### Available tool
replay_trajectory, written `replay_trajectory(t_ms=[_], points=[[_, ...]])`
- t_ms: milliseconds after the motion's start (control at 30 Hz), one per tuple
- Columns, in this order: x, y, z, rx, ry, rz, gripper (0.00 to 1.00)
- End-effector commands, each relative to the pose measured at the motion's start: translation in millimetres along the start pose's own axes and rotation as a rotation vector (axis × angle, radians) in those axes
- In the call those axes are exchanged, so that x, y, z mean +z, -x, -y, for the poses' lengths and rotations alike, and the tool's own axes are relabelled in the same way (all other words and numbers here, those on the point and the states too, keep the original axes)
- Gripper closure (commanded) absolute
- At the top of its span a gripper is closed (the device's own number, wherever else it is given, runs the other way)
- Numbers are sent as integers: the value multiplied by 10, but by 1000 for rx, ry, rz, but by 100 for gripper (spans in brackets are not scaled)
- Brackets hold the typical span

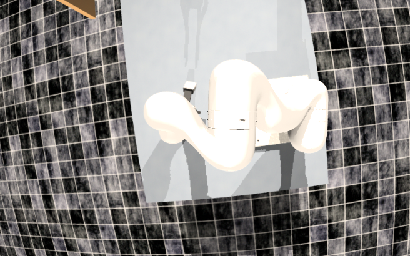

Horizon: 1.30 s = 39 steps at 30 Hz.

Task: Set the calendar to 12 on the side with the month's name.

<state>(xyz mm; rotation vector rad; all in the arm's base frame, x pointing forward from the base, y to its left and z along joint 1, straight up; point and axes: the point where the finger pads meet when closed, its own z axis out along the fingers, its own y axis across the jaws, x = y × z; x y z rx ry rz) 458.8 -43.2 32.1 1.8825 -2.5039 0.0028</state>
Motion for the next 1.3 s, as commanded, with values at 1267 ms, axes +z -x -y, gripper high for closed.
replay_trajectory(t_ms=[1267], points=[[257,2,9,0,-2,0,53]])
